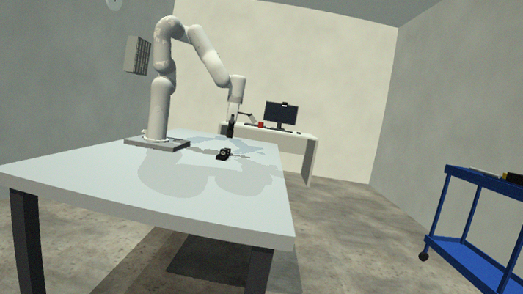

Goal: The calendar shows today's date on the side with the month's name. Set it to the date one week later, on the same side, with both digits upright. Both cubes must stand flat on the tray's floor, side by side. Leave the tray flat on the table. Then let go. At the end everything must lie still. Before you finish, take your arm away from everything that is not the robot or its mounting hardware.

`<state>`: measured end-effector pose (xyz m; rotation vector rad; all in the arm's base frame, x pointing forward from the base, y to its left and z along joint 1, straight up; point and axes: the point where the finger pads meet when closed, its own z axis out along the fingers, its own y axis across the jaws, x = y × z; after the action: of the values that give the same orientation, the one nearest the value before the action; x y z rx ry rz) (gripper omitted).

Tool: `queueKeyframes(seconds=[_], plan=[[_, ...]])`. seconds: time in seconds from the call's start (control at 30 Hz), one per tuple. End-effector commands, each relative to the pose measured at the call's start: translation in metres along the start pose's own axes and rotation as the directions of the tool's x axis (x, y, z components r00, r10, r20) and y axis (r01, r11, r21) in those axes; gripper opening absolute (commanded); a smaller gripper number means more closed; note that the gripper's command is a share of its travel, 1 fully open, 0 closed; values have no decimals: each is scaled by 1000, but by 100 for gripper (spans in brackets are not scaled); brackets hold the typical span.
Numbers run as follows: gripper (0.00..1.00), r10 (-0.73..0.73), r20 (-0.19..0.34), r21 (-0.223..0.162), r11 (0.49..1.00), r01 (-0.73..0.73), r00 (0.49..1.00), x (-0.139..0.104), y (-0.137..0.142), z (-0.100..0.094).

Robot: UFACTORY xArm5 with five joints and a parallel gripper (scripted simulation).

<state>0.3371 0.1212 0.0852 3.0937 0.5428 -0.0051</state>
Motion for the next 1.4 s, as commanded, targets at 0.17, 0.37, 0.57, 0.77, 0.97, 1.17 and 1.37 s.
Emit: queueKeyframes(seconds=[0.17, 0.37, 0.57, 0.77, 0.97, 1.17, 1.37], plan=[[49, 0, -3, 0, 1000, 0, 1000, 1, 0, 0], [49, 0, -3, 0, 1000, 0, 1000, 1, 0, 4], [49, 0, -3, 0, 1000, 0, 1000, 1, 0, 10], [49, 0, -3, 0, 1000, 0, 1000, 1, 0, 15], [49, 0, -3, 0, 1000, 0, 1000, 1, 0, 25], [49, 0, -3, 0, 1000, 0, 1000, 1, -1, 33], [49, 0, -3, 0, 1000, 0, 1000, 1, -1, 40]])
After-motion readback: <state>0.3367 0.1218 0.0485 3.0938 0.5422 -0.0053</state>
